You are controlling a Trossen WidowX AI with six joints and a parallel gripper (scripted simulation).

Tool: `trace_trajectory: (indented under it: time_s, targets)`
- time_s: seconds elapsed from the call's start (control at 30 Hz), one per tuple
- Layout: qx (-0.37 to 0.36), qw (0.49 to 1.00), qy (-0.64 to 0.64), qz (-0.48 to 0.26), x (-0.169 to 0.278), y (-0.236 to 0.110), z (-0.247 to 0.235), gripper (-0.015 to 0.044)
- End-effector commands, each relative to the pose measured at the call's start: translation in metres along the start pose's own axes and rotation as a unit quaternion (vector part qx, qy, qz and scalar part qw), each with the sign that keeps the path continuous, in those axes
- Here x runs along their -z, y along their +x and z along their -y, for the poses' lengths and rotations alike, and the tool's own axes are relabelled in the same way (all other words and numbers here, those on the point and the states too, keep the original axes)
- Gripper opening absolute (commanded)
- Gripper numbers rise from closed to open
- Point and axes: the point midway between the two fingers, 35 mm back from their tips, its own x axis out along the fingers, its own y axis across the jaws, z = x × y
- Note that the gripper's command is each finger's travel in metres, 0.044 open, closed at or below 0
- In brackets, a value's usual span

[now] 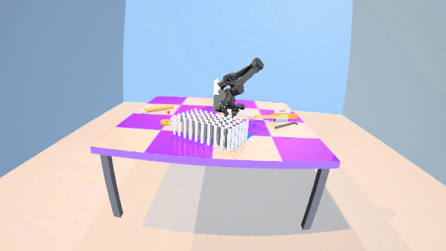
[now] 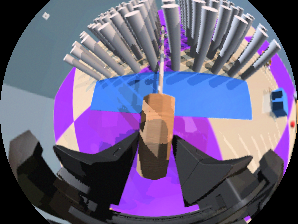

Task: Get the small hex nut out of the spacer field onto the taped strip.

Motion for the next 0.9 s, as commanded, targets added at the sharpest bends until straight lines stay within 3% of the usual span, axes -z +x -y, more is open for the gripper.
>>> trace_trajectory:
  time_s: [0.0, 0.87]
  targets:
    - [0.0, 1.0, -0.002, 0.001, -0.004, 0.002, 0.0, 0.0]
    - [0.0, 1.0, -0.003, 0.001, -0.015, 0.01, 0.002, 0.0]
